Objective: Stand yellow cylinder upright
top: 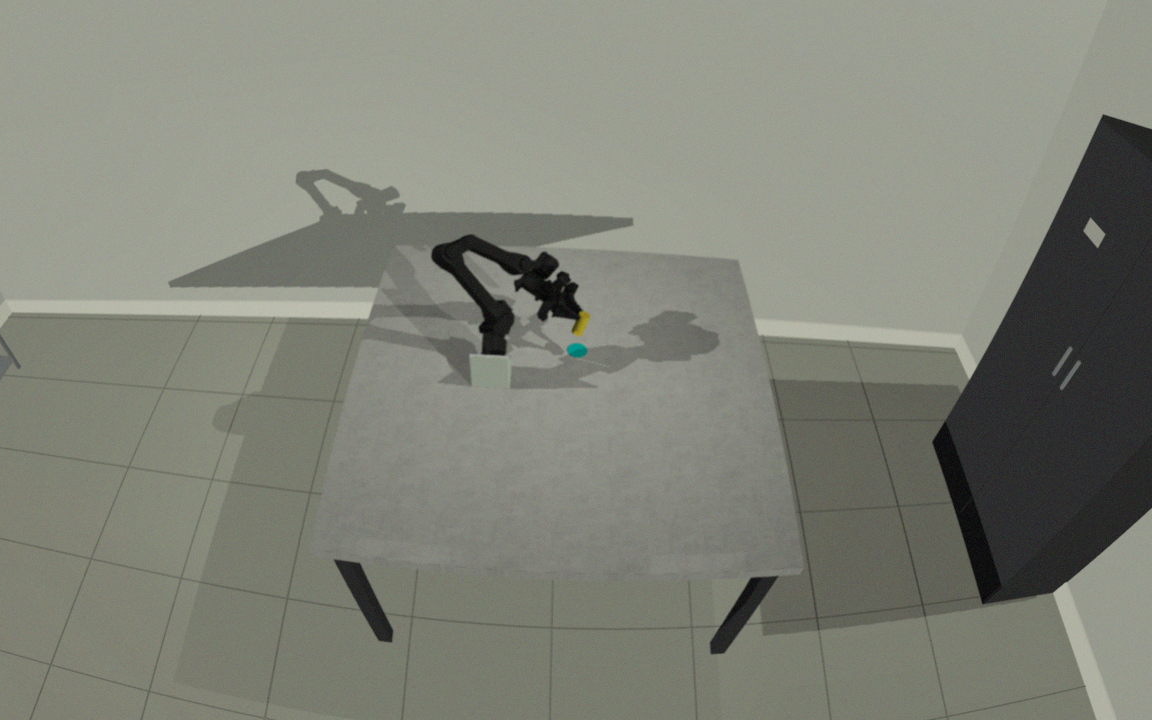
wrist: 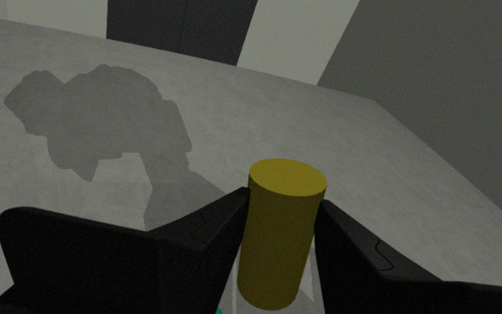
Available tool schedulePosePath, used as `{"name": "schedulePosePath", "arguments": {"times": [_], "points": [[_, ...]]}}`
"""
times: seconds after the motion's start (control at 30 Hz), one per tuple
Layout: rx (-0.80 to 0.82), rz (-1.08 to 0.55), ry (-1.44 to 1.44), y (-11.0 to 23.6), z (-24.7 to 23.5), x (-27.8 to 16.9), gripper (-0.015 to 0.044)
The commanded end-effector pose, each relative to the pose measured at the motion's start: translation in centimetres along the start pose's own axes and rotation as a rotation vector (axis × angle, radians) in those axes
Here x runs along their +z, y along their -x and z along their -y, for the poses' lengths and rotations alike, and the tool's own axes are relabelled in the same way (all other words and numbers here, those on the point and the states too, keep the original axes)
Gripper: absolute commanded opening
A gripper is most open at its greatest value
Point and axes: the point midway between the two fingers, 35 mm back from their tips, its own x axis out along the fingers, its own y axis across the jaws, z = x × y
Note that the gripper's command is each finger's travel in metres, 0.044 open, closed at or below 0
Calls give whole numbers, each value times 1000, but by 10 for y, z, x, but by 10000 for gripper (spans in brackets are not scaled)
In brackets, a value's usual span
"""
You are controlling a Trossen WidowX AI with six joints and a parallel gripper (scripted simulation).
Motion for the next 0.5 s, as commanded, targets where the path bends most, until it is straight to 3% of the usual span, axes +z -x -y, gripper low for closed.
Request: {"name": "schedulePosePath", "arguments": {"times": [0.0, 0.47], "points": [[10, 26, -26, 1, 2, 1, 105], [54, 91, -106, 6, 0, 3, 105]]}}
